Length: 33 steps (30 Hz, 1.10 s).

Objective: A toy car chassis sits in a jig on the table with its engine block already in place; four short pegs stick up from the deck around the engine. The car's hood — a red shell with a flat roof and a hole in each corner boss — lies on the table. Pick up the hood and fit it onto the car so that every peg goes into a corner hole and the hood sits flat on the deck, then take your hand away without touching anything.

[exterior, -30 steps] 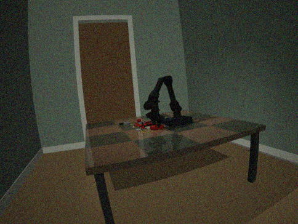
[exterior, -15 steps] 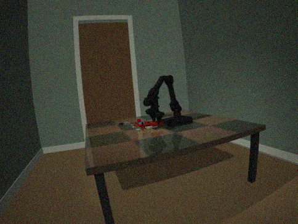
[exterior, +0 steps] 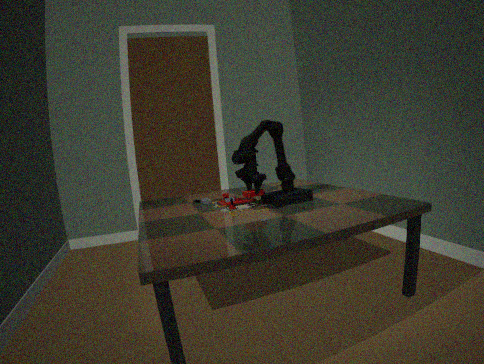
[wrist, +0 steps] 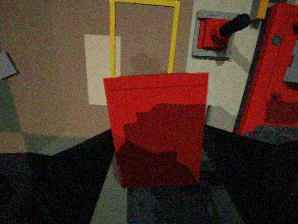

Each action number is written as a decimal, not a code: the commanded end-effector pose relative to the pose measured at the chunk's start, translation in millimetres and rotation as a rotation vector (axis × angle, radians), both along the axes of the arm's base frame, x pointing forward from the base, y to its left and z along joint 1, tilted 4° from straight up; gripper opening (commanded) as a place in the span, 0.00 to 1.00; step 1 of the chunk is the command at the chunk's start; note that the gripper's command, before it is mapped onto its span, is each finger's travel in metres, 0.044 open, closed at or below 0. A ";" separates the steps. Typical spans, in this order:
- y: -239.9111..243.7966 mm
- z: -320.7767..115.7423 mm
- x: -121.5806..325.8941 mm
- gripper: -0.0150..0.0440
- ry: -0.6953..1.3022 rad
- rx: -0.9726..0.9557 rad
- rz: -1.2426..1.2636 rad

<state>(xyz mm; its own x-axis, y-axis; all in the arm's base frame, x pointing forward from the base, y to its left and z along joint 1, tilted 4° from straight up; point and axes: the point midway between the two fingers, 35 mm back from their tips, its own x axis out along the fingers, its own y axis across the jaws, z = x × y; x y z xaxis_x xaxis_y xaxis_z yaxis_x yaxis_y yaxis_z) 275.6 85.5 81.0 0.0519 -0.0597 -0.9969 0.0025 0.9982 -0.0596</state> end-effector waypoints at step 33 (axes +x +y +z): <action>-44.3 26.6 24.9 0.25 -0.010 -0.011 -0.056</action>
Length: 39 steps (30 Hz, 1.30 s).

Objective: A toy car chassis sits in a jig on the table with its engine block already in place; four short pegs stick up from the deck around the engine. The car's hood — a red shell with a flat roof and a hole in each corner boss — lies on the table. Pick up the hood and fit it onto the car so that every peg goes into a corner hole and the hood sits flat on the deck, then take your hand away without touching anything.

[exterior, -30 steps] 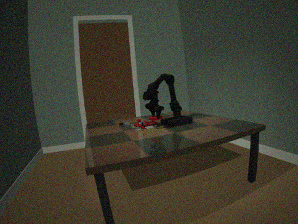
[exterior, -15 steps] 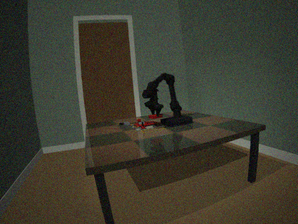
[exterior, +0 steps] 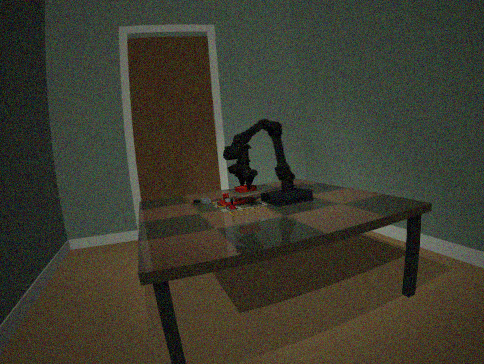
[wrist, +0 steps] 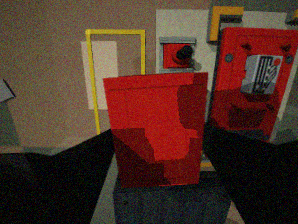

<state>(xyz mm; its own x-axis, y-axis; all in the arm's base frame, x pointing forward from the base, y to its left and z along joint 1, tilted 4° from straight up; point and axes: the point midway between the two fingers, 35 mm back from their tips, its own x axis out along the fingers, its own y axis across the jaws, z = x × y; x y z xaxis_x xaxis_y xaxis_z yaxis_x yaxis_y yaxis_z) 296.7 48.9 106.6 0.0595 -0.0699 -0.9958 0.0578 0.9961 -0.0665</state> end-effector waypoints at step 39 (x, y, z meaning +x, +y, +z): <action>-127.0 11.9 30.0 0.25 -0.001 -0.005 -0.043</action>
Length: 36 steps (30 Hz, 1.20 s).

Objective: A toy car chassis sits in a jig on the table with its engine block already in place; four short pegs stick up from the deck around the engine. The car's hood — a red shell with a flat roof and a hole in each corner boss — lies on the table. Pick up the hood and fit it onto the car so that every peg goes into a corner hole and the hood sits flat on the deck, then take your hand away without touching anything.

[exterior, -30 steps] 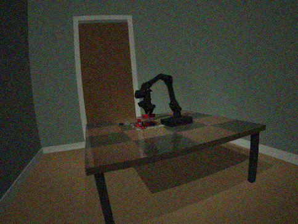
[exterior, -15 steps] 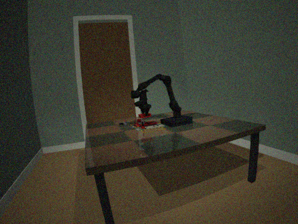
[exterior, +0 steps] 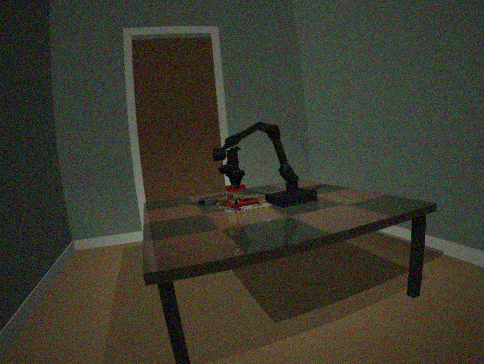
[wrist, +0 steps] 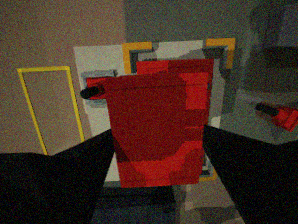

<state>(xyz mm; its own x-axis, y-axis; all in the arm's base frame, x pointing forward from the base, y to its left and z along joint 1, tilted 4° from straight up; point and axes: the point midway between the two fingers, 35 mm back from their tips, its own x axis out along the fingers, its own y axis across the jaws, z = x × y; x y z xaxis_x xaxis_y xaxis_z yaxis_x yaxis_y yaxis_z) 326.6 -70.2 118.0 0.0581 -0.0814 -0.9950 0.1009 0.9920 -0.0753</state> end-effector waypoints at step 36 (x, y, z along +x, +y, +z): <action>-37.3 -47.5 1.8 0.25 0.000 0.003 -0.008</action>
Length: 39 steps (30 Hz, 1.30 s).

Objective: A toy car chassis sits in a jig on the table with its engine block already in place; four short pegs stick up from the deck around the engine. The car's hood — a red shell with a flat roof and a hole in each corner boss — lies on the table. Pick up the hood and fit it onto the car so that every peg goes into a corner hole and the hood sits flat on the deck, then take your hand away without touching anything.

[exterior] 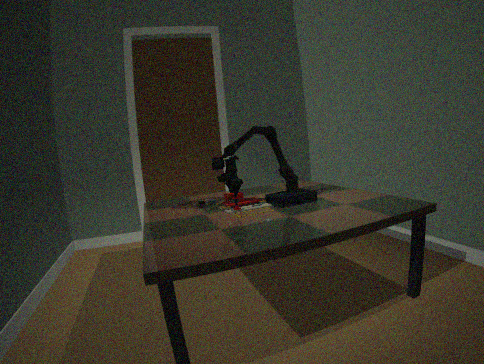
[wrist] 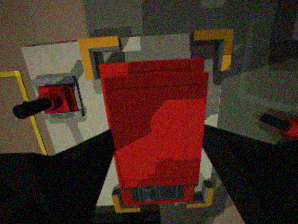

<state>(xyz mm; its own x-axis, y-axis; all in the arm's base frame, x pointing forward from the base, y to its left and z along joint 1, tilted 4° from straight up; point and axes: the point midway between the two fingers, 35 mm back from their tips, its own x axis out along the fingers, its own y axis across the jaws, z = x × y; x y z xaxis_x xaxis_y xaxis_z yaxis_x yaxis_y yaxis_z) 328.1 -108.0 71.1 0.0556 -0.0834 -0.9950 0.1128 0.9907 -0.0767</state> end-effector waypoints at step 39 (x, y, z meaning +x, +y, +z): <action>-0.6 -8.3 1.2 0.25 -0.002 0.004 0.004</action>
<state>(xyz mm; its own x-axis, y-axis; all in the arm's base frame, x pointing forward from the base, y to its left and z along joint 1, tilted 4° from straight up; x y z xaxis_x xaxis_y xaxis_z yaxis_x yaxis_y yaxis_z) 329.2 -109.1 64.5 0.0569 -0.0838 -0.9949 0.1128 0.9906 -0.0770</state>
